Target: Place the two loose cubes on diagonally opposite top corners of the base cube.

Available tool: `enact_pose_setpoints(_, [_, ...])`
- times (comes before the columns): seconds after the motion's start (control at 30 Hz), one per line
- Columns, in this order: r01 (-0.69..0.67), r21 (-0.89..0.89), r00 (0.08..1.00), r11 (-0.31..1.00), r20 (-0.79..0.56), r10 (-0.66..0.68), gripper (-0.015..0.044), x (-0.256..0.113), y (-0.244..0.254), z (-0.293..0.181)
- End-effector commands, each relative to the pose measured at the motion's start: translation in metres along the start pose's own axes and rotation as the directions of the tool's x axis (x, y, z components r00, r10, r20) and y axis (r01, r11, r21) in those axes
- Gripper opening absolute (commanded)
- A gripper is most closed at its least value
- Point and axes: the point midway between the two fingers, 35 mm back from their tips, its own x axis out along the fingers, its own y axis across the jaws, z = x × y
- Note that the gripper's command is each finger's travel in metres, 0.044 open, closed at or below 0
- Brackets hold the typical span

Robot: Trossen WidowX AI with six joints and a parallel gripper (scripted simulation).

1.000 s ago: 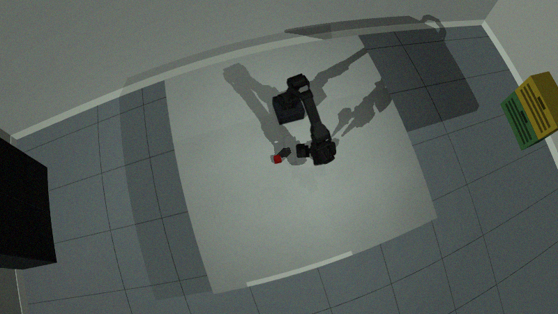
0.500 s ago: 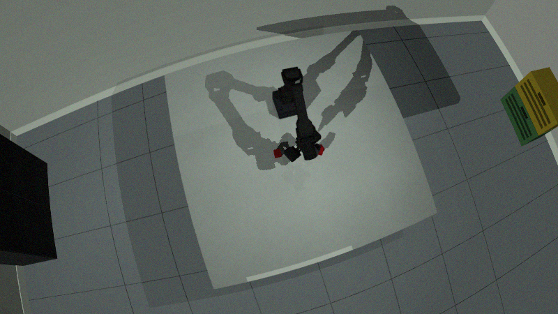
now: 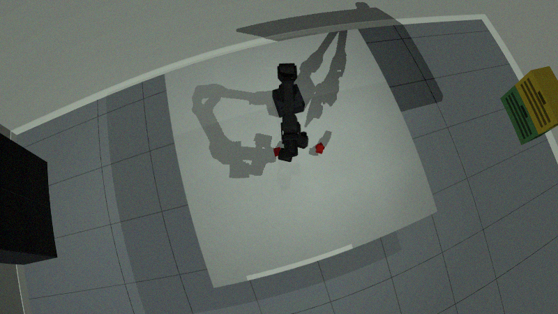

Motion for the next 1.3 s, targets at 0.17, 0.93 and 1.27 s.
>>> enact_pose_setpoints(0.17, [-0.008, -0.332, 1.000, 0.943, -0.012, 0.005, 0.0265, -0.006, 0.001, -0.036])
enact_pose_setpoints(0.93, [-0.012, -0.465, 1.000, 0.885, -0.014, 0.006, 0.0265, 0.065, 0.003, -0.052])
enact_pose_setpoints(1.27, [-0.012, -0.465, 1.000, 0.885, -0.014, 0.006, 0.0265, 0.076, 0.003, -0.052])
